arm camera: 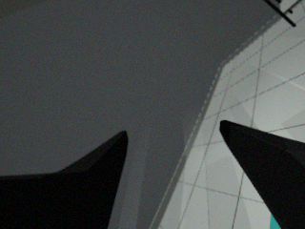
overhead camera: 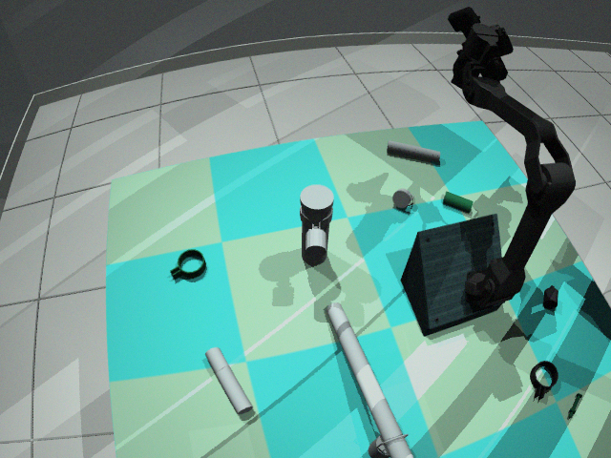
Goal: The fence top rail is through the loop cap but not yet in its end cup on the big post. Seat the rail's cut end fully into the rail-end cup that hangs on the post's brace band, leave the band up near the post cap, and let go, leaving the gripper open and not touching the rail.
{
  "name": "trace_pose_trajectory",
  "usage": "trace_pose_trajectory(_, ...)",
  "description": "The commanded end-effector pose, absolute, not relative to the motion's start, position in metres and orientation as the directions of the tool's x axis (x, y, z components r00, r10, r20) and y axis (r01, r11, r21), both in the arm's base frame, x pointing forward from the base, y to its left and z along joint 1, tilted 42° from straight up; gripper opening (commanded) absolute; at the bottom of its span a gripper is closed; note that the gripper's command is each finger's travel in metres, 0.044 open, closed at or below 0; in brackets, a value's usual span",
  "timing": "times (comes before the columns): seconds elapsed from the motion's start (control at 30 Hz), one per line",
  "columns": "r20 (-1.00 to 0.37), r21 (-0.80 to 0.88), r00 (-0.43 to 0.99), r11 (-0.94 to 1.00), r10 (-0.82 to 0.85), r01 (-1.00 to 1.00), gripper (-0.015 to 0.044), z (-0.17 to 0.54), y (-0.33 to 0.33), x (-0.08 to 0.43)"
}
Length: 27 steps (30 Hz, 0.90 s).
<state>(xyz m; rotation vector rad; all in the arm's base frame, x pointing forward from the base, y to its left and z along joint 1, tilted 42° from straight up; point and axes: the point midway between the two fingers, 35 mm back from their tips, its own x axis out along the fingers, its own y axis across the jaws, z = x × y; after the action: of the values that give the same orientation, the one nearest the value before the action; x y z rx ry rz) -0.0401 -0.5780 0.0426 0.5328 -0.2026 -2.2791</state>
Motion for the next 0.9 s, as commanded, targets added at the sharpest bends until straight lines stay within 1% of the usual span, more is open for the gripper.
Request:
trace_pose_trajectory(0.0, -0.315, 0.301, -0.611, -0.687, -0.726, 0.661, 0.0426, 0.043, -0.578, -0.039)
trace_pose_trajectory(0.03, -0.322, 0.292, -0.6, -0.68, -0.732, 0.673, 0.044, 0.043, -0.578, -0.035)
trace_pose_trajectory(0.1, -0.349, 0.257, -0.556, -0.648, -0.754, 0.717, 0.044, 0.043, -0.578, -0.019)
trace_pose_trajectory(0.17, -0.395, 0.202, -0.481, -0.585, -0.783, 0.786, 0.044, 0.042, -0.576, 0.007)
trace_pose_trajectory(0.3, -0.509, 0.091, -0.287, -0.382, -0.812, 0.92, 0.044, 0.041, -0.562, 0.071)
trace_pose_trajectory(0.43, -0.627, 0.019, -0.088, -0.128, -0.774, 0.992, 0.044, 0.038, -0.534, 0.133)
trace_pose_trajectory(0.53, -0.708, -0.002, 0.053, 0.077, -0.705, 0.997, 0.044, 0.037, -0.504, 0.176)
trace_pose_trajectory(0.63, -0.776, 0.004, 0.179, 0.279, -0.604, 0.96, 0.044, 0.037, -0.468, 0.215)
trace_pose_trajectory(0.73, -0.83, 0.037, 0.286, 0.465, -0.478, 0.884, 0.044, 0.04, -0.426, 0.248)
trace_pose_trajectory(0.87, -0.875, 0.116, 0.395, 0.671, -0.279, 0.732, 0.044, 0.047, -0.363, 0.283)
